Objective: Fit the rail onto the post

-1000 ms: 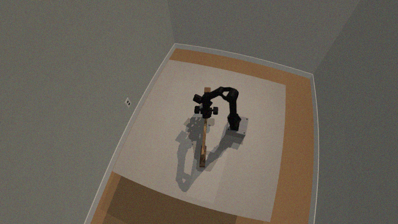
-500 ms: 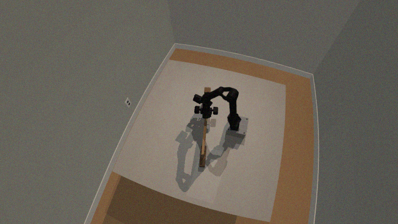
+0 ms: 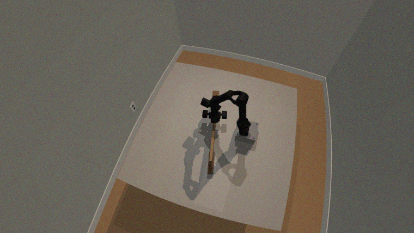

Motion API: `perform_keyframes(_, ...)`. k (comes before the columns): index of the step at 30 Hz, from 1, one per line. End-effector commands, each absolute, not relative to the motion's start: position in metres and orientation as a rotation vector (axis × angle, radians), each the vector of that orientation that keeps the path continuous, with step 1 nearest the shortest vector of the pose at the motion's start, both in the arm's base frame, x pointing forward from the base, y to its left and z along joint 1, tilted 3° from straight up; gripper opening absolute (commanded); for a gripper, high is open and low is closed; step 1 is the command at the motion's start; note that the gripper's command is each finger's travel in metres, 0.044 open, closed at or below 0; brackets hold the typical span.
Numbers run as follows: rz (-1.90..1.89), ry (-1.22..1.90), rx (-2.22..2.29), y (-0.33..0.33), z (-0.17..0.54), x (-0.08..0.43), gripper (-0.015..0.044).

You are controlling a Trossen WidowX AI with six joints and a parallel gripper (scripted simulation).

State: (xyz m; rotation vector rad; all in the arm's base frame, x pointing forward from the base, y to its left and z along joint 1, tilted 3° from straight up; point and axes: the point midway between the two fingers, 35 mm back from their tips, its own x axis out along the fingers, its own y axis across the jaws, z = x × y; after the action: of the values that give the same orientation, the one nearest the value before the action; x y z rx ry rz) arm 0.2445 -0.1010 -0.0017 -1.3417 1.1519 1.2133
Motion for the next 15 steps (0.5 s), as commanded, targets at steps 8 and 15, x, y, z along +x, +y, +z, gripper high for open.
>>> perform_keyframes(8, 1.209, 1.144, -1.343, -0.1000, 0.0072, 0.2460, 0.0000)
perform_keyframes(15, 1.209, 1.143, -1.343, -0.0998, 0.0110, 0.2463, 0.0000)
